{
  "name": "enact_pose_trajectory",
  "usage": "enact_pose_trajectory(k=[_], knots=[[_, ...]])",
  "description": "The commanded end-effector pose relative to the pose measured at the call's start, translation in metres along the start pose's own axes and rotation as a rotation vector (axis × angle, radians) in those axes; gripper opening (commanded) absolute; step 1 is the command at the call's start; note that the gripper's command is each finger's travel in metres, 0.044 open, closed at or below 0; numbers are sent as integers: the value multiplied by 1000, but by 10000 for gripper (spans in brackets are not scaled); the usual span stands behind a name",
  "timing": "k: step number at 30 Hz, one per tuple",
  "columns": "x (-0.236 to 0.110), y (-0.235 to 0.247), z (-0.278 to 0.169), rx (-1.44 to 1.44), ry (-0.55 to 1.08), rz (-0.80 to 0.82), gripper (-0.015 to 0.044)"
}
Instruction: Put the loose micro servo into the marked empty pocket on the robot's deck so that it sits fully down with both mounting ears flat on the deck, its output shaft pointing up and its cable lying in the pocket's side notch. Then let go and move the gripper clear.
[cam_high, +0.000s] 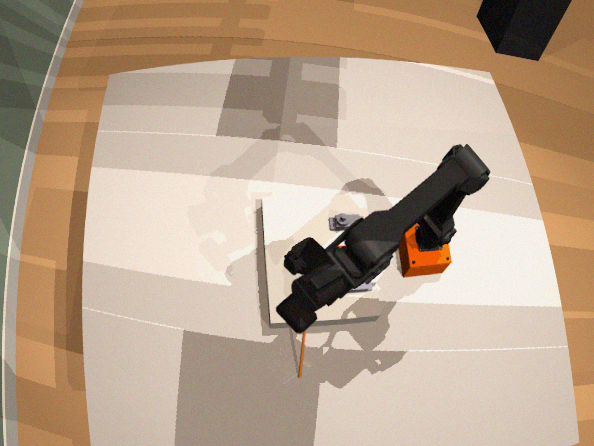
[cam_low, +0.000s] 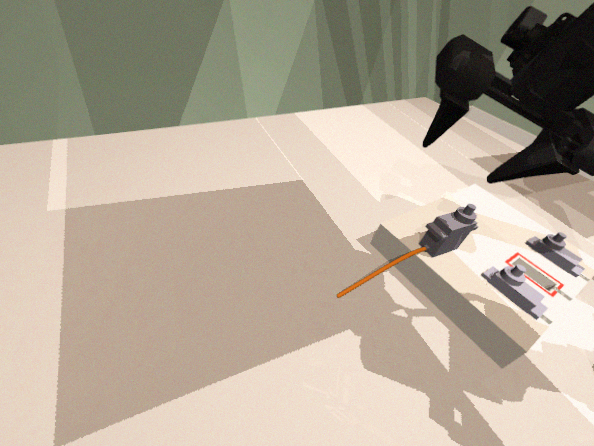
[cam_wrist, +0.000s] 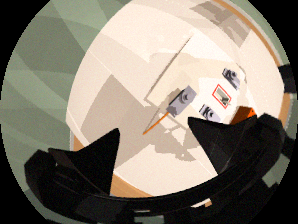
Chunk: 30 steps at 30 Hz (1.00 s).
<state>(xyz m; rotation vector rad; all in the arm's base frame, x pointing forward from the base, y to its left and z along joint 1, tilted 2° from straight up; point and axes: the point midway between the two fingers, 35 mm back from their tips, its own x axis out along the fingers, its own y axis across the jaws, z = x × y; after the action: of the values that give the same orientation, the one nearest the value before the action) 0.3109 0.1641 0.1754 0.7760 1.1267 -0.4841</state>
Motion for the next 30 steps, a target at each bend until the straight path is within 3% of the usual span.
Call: enact_pose_trajectory(k=[1,24,30], knots=[[8,-6,2,121,27,-42,440],[44,-46,9,837,100,-318,440],[45,-47,9,858,100,-327,440]])
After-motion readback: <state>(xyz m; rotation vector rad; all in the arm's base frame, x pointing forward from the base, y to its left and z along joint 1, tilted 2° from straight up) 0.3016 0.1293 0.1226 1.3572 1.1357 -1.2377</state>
